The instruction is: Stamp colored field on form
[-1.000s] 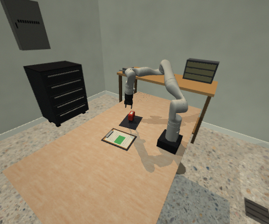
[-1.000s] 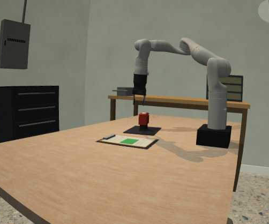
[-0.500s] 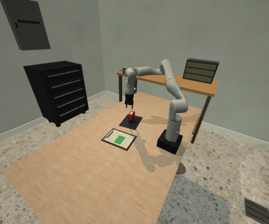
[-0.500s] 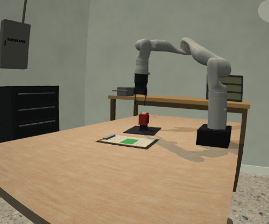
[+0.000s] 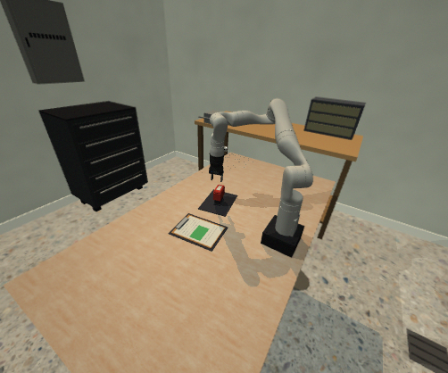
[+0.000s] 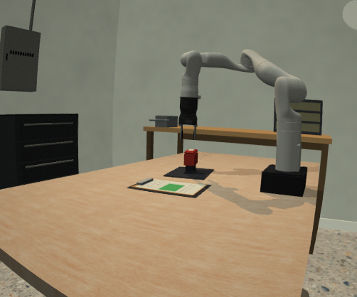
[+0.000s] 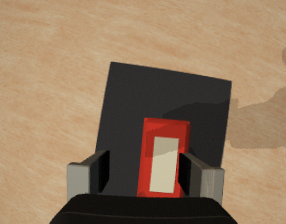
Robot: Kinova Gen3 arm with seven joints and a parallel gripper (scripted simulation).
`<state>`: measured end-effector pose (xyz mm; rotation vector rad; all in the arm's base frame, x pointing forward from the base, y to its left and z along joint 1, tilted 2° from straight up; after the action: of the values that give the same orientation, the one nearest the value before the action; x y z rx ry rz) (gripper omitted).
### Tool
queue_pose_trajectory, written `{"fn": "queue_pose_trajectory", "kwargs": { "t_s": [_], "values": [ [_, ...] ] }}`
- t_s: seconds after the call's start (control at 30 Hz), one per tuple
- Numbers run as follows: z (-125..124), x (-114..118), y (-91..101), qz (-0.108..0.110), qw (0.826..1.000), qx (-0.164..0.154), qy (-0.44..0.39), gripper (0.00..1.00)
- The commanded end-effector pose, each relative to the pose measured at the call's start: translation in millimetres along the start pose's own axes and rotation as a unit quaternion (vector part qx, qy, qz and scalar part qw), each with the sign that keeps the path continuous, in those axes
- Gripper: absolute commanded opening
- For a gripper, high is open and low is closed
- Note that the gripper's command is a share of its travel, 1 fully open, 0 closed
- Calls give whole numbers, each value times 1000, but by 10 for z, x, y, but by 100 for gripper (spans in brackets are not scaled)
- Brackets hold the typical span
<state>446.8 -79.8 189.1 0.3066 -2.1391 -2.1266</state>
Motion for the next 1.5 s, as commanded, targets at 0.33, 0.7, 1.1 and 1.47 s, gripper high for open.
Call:
{"fn": "queue_pose_trajectory", "kwargs": {
  "t_s": [0.33,0.7,1.1,1.47],
  "values": [
    [-18,58,44,7,1000,-5,-17,100],
    [-15,87,52,11,1000,-10,-23,100],
    [-14,113,60,14,999,-14,-29,100],
    [-12,125,64,15,999,-15,-32,100]
  ]
}}
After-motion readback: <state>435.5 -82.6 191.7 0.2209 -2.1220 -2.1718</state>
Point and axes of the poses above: the point where the finger pads meet when closed, its own y axis back along the fingers, its own x axis across the jaws, z = x × y, the point moved 9 cm from there along y, back along the fingers, and after that the axes turned 7 degrees about -y, right-handed, at the moved point
